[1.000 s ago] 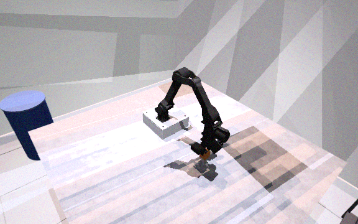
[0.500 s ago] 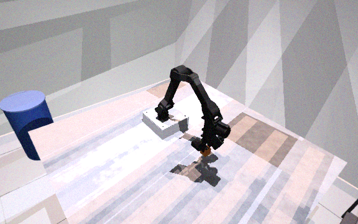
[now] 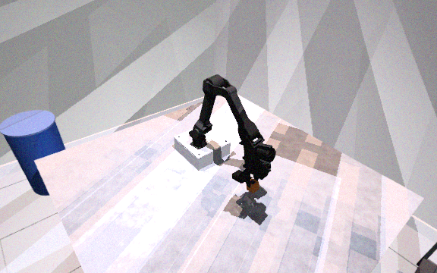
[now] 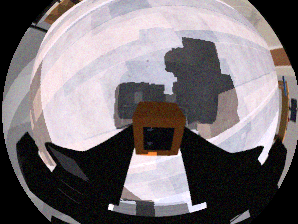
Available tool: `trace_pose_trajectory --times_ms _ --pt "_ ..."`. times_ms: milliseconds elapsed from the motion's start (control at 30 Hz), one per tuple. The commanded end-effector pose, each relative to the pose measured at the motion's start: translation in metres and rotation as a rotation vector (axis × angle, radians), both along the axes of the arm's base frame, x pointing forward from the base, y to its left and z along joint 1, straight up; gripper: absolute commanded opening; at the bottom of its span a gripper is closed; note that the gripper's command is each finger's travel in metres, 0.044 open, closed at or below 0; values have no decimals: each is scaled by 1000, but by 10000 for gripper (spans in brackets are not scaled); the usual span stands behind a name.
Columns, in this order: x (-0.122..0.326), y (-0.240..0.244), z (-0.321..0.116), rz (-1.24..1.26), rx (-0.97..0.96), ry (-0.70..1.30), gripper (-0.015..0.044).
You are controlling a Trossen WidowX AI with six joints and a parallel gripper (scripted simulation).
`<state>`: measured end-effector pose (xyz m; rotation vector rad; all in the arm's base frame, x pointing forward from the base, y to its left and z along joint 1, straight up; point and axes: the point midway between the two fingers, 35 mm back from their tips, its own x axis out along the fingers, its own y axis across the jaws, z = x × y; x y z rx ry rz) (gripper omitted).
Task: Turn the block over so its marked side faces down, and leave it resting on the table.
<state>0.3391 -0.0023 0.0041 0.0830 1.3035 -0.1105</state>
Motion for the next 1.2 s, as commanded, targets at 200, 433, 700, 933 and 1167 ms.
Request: trace_pose_trajectory --times_ms 200,433,700,933,1167 --pt "-4 0 -1 -6 -26 -173 0" --pt "-8 0 1 -9 -36 -274 0" --pt "-4 0 -5 -7 -42 -310 0" --pt "3 1 -20 -3 -56 -403 0" --pt "6 1 -31 -1 -69 -495 0"
